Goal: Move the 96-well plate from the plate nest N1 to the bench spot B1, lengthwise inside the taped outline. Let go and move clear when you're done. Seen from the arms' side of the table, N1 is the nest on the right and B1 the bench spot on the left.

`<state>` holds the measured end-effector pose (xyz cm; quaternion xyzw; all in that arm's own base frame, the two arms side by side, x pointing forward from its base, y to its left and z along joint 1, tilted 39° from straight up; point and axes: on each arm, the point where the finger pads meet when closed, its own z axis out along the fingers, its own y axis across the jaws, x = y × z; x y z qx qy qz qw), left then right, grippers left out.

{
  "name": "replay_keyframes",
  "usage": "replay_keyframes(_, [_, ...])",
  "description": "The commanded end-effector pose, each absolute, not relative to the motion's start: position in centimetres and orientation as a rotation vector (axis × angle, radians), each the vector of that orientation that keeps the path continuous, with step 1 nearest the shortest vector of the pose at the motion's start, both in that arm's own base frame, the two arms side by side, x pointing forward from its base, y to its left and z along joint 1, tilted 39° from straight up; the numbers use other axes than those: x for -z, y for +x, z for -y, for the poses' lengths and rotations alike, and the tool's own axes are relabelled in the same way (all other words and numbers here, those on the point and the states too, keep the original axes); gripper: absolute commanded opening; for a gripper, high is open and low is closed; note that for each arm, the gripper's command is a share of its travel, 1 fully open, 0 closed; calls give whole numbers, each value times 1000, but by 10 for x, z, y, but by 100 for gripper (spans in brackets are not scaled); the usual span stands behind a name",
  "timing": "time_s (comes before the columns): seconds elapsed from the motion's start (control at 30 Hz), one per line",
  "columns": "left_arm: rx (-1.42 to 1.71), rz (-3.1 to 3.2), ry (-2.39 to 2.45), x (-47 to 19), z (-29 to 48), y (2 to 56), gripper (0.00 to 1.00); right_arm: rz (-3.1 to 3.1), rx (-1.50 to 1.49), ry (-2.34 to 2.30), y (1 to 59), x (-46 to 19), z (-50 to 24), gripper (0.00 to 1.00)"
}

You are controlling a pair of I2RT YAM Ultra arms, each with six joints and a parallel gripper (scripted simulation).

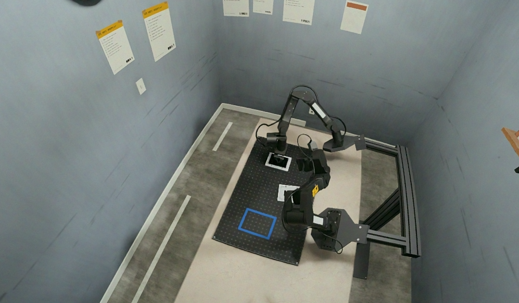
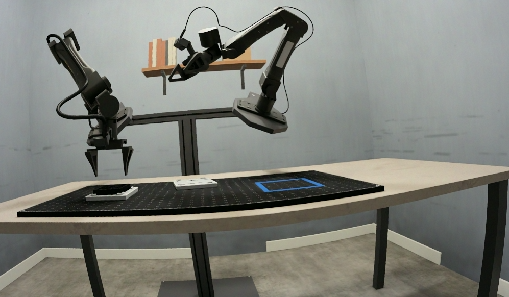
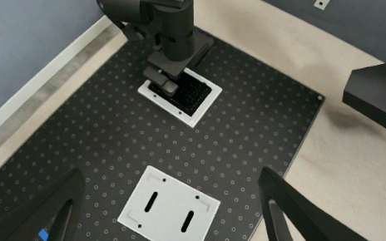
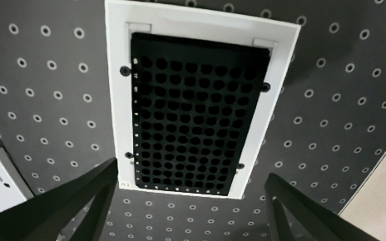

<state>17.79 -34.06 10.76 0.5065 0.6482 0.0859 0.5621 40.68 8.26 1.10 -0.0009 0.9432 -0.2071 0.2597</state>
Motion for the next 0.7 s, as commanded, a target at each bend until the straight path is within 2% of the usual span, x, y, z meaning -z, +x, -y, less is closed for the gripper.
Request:
replay_keyframes(0.0, [-189,-1514,1194,-110,344,173,100,-2525,516,-13,420,-18,-95,100])
replay_keyframes(0.67, [-189,-1514,1194,-110,344,173,100,-2525,518,-10,434,3,-83,100])
